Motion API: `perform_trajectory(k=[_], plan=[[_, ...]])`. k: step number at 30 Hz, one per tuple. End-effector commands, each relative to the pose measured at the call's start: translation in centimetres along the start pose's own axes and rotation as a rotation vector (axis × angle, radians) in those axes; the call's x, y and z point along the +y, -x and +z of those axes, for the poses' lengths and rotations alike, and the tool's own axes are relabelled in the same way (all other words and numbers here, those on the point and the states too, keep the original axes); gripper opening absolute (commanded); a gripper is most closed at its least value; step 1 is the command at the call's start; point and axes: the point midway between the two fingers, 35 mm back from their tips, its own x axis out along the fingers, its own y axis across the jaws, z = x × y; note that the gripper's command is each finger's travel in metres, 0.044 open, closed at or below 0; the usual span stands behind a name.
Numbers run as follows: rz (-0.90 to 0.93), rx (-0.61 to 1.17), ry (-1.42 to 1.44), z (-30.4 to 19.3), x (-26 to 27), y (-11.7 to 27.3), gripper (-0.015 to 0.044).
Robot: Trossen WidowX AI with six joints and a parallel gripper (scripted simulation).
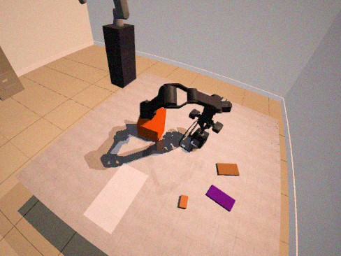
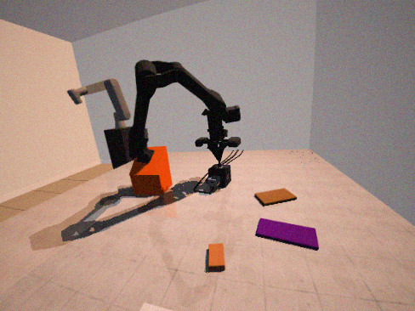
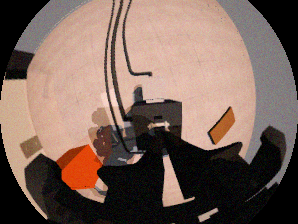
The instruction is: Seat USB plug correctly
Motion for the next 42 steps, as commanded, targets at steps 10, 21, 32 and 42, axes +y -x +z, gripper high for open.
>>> perform_trajectory(k=[10,21,32,42], plan=[[0.001,0.004,0.0,-0.15,-0.07,-0.23,0.0],[0.001,0.004,0.0,-0.15,-0.07,-0.23,0.0],[-0.003,0.0,0.002,0.04,-0.02,-0.02,0.0053],[-0.003,0.0,0.002,0.04,-0.02,-0.02,0.0095]])
